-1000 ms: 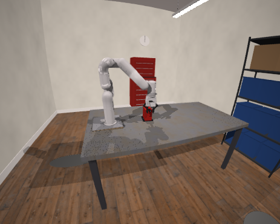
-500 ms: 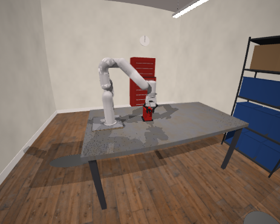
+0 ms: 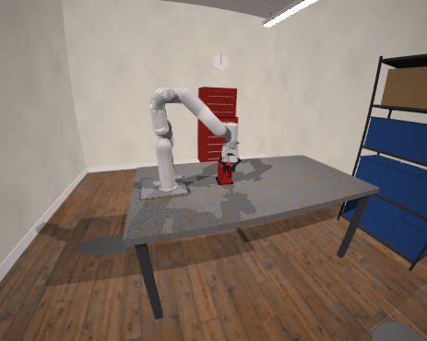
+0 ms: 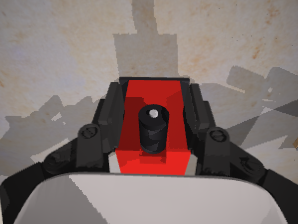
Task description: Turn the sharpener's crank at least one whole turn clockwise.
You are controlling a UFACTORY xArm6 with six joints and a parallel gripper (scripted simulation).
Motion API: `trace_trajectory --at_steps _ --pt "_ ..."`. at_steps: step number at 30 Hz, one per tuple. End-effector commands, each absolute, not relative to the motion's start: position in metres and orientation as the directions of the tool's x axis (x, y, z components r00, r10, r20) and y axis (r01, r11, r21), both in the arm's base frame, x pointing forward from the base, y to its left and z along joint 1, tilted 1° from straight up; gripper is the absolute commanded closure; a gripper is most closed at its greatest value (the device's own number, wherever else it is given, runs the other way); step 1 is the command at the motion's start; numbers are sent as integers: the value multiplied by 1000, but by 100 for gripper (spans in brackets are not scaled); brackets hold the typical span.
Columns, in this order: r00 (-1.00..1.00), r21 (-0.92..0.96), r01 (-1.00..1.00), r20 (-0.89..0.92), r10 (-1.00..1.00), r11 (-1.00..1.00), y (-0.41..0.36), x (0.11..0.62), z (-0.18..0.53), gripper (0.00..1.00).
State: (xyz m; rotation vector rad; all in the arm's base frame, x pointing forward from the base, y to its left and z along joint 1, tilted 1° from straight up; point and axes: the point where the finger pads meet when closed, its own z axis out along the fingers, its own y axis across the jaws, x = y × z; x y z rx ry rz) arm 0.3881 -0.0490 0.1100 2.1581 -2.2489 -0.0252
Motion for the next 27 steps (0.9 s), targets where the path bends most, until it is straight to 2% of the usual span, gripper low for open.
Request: trace_trajectory --at_steps 1,27 --pt "-41 25 -999 7 -999 41 -49 389 111 46" --pt "-41 25 -999 7 -999 41 -49 390 126 46"
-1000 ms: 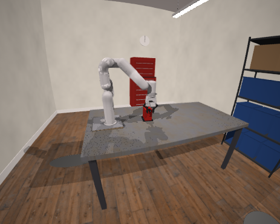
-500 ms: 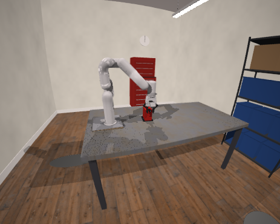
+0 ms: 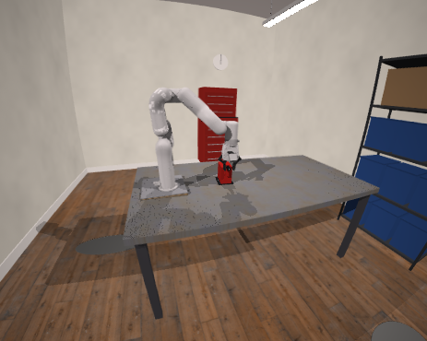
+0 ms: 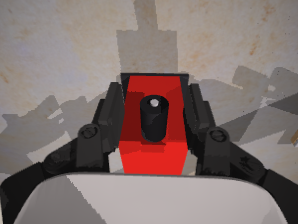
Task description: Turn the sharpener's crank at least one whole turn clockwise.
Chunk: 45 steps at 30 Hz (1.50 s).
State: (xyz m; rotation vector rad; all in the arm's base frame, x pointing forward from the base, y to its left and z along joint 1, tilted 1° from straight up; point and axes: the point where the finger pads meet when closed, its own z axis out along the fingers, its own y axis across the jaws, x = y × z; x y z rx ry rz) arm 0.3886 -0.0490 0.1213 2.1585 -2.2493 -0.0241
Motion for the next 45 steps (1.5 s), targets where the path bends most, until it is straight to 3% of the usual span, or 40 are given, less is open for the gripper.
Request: trace_trajectory --at_steps 1,34,35,45 --pt "-41 25 -999 7 -999 41 -49 390 128 46" --pt "-41 25 -999 7 -999 41 -49 391 181 46" --pt "-41 25 -999 7 -999 41 -49 391 181 100" --pt "-41 25 -999 7 -999 41 -49 391 181 100"
